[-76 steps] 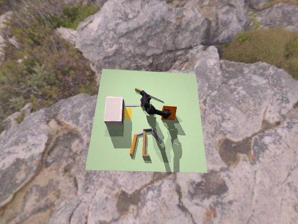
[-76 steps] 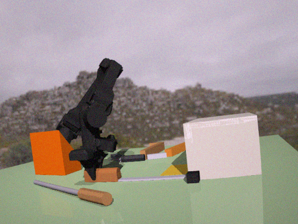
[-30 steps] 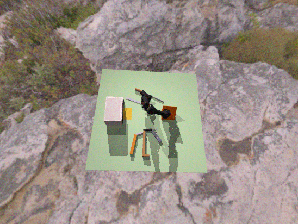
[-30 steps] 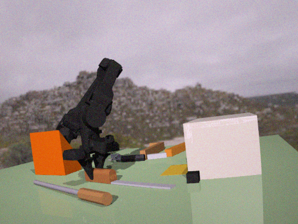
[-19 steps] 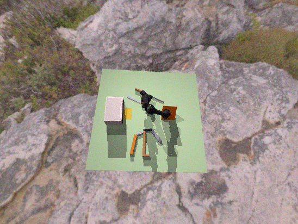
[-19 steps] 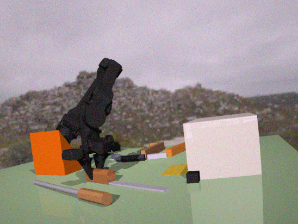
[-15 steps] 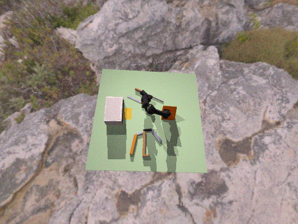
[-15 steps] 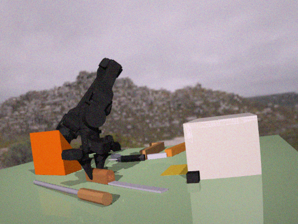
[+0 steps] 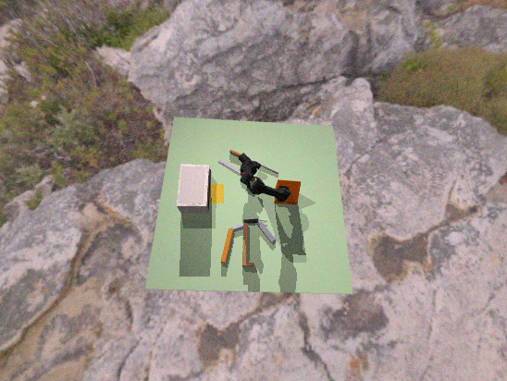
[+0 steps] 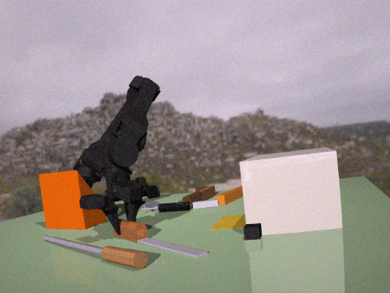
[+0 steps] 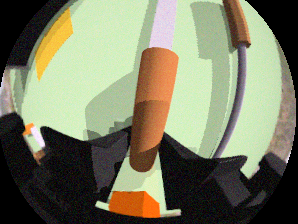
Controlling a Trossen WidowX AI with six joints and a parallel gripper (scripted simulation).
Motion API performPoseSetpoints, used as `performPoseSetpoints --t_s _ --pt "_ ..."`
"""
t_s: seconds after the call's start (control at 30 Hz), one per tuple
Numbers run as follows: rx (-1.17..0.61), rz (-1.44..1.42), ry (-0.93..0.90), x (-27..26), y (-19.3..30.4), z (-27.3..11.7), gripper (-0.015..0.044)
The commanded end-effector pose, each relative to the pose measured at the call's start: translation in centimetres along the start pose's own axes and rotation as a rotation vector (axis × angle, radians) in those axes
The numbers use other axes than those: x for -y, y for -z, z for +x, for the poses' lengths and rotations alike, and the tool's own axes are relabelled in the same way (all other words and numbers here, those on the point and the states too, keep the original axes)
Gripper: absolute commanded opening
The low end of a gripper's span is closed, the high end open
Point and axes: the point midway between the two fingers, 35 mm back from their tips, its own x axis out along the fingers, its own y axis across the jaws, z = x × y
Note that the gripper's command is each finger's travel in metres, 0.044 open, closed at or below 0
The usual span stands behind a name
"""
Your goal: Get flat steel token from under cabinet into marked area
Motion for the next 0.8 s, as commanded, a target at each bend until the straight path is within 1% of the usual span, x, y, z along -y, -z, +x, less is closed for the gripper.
performPoseSetpoints --t_s 0.0,0.77 --pt "0.005 0.023 0.002 -0.3 -0.1 -0.1 0.0000" --pt "0.004 0.046 0.001 -2.9 0.6 -0.1 0.0000"
